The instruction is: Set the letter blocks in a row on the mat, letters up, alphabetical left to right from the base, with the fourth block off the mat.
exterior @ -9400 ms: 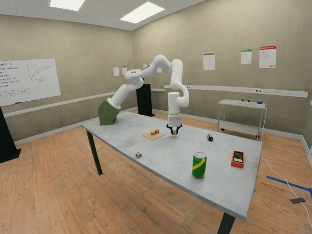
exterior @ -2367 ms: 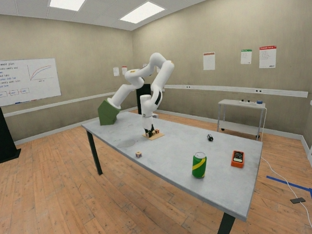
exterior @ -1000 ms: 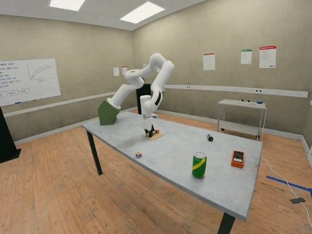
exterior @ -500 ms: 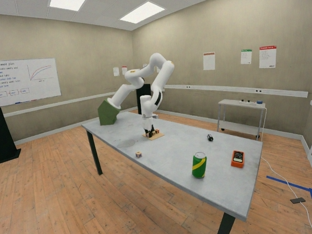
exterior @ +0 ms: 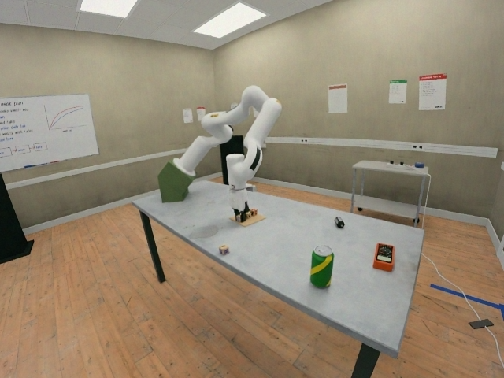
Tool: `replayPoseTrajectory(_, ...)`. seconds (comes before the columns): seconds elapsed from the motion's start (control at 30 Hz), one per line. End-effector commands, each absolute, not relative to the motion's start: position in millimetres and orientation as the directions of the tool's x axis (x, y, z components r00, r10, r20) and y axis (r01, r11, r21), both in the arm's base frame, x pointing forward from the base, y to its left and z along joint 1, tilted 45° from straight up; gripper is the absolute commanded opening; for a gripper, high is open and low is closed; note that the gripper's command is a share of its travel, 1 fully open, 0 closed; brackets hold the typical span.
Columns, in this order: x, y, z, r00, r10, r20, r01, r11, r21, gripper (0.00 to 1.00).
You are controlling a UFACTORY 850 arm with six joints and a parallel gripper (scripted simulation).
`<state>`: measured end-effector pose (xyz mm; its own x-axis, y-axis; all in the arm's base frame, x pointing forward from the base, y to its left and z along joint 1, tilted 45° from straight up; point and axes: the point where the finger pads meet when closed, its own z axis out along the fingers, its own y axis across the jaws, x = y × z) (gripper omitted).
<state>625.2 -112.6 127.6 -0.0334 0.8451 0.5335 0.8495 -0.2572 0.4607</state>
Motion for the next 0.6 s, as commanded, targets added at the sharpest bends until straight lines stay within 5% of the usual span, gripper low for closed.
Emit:
replayPoseTrajectory(0.0, 625.5, -113.2, 128.3, -0.033, 0.845, 0.533, 0.849, -0.258, 0.462, 0.36)
replayPoseTrajectory(0.3, 625.5, -113.2, 128.3, -0.033, 0.845, 0.533, 0.849, -0.258, 0.462, 0.48)
replayPoseTrajectory(0.57, 625.5, -113.2, 128.3, -0.033, 0.845, 0.533, 0.849, -0.258, 0.462, 0.48)
